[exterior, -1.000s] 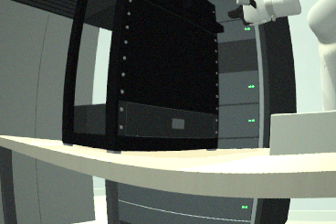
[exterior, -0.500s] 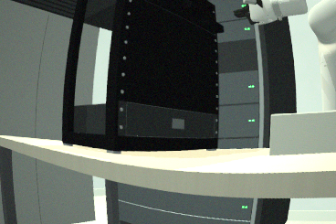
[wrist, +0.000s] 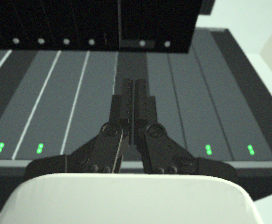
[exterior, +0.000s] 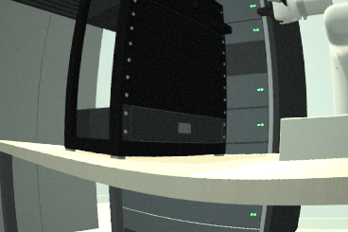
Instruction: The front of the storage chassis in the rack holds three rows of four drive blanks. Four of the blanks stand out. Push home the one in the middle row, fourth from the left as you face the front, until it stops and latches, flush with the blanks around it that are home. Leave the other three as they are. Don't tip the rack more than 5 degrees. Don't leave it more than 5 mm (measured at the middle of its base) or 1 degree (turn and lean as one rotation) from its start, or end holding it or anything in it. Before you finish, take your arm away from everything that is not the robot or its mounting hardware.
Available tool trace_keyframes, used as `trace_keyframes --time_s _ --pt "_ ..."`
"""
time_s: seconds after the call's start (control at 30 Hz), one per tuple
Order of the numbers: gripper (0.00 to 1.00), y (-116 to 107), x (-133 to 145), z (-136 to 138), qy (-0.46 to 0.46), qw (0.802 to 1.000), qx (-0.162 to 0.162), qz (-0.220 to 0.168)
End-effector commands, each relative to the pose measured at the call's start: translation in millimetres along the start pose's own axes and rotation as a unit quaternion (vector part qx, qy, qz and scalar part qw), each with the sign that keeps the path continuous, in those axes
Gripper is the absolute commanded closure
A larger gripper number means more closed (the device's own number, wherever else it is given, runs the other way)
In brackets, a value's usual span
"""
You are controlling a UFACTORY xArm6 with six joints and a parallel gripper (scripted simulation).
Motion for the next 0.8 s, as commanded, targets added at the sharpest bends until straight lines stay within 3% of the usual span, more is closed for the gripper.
trace_keyframes --time_s 0.0,0.37,0.77 --pt "1.0 -31 -2 1 -0.001 1.0 -0.009 0.013" --pt "1.0 -63 -1 2 -0.001 1.0 -0.009 0.013" --pt "1.0 -66 -1 2 -0.001 1.0 -0.009 0.013"
Point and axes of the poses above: the point where the finger pads meet when closed, its own y axis out along the fingers, its own z axis across the jaws, x = y × z, the point moved 6 cm from there along -y, back along the fingers, and after that the axes turned 10 degrees about y, right-handed, at the moved point
